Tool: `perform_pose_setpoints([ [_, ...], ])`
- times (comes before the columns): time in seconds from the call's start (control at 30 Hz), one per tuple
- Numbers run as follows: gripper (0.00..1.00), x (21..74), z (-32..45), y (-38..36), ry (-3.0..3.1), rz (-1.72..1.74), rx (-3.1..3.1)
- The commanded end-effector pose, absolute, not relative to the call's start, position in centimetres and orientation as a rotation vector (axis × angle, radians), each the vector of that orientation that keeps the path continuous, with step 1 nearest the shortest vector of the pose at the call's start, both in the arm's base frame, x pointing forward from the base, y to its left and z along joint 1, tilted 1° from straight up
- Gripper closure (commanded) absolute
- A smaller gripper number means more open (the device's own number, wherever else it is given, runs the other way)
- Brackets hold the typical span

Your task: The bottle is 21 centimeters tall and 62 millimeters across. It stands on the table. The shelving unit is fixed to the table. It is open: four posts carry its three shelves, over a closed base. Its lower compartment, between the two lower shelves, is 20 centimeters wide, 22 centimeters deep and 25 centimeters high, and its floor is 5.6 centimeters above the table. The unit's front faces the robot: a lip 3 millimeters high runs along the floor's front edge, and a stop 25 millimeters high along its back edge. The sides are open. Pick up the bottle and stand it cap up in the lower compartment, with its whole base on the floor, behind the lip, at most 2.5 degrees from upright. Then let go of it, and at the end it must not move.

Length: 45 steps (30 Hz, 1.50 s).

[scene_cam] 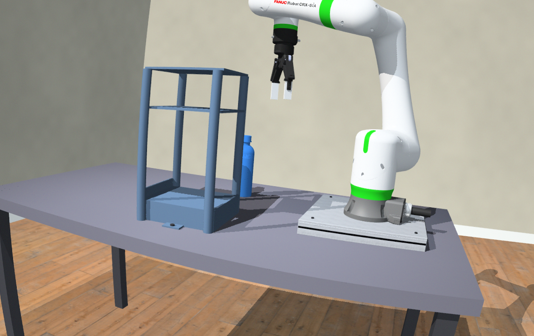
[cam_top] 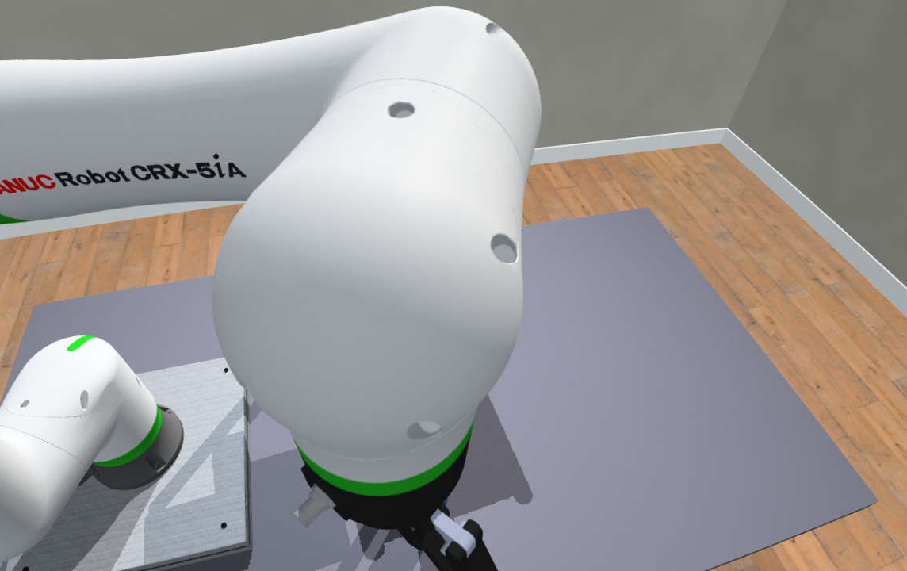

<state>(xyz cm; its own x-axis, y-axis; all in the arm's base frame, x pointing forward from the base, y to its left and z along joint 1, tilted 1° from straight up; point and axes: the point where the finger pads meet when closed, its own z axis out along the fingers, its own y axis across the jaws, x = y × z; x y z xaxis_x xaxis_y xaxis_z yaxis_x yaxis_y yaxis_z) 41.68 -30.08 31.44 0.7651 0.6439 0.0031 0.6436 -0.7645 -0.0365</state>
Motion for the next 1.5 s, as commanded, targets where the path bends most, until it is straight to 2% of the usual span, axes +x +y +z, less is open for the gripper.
perform_pose_setpoints([
  [0.0,0.00,41.7,31.5,-30.1,-1.065,0.015,-2.918],
  [0.57,0.00,41.7,31.6,-30.1,-1.065,0.015,-2.918],
  [0.67,0.00,42.1,35.8,-30.2,-1.065,0.014,-2.918],
  [0.97,0.00,41.7,41.9,-30.1,-1.065,0.015,-2.919],
  [1.27,0.00,41.8,41.9,-30.1,-1.071,0.014,-2.916],
  [1.47,0.00,44.0,39.4,-26.6,-1.433,0.009,-2.763],
])
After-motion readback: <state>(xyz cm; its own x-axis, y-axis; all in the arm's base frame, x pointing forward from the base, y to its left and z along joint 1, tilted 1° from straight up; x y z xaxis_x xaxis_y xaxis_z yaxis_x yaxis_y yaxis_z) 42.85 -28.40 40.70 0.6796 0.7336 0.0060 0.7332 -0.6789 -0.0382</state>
